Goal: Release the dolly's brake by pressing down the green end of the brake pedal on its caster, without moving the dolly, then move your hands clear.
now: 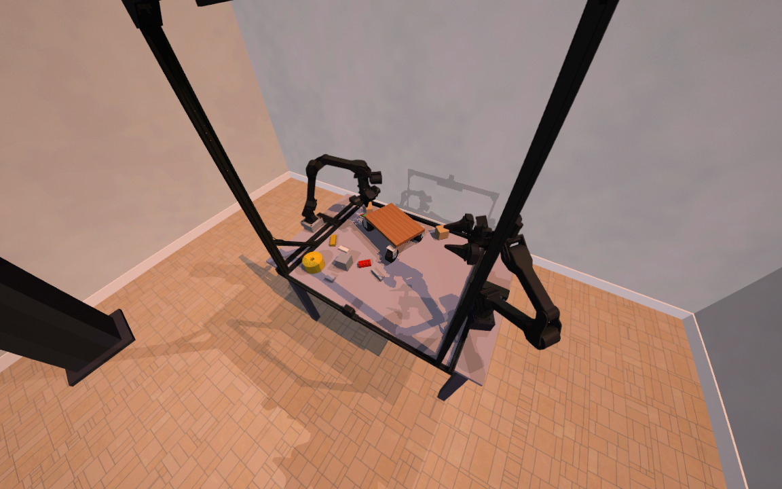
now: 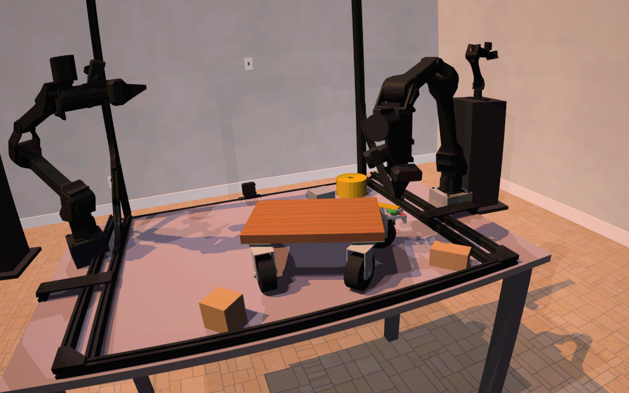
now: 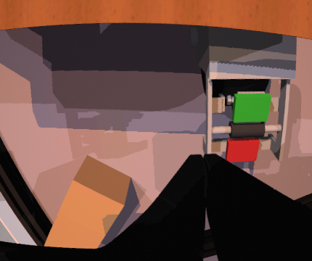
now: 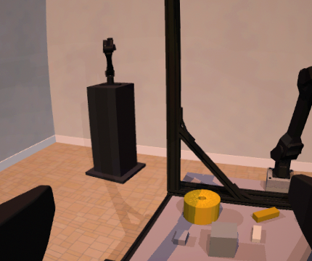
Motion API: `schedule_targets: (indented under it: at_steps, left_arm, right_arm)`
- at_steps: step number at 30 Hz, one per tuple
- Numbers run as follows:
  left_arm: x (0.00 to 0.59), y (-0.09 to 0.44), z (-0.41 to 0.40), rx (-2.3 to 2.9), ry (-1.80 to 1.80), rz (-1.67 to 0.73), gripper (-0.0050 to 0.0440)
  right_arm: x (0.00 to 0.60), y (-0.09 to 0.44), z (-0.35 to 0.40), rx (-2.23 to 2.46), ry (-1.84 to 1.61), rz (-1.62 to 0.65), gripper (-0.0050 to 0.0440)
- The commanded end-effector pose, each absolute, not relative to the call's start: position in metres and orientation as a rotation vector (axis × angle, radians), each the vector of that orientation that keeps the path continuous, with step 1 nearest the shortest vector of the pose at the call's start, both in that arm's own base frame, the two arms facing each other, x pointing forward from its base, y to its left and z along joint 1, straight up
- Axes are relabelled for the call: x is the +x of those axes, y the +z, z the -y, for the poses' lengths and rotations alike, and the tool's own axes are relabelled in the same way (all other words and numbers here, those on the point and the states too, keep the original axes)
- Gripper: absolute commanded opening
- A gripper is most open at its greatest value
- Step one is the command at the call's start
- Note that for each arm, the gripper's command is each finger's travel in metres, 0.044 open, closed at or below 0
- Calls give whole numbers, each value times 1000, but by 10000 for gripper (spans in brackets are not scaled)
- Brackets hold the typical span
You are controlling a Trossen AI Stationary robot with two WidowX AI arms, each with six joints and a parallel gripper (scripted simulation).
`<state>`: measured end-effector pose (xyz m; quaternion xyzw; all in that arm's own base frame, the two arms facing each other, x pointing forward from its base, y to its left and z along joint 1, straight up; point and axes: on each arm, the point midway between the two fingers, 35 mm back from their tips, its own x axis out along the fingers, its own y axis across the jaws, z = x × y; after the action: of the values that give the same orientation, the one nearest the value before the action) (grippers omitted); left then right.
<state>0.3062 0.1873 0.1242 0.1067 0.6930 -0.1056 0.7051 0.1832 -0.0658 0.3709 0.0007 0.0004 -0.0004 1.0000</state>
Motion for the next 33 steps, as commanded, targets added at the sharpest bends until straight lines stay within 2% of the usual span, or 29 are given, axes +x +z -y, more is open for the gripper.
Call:
schedule_targets:
  at_steps: [1,33]
  left_arm:
    - [304,125,-169,240,-239,-1552,0]
    - [303,123,-157,240,-240,-1557,0]
  right_arm:
    - [166,378,52,-4,0,1,440]
    - [158,381,40,0,0,0,440]
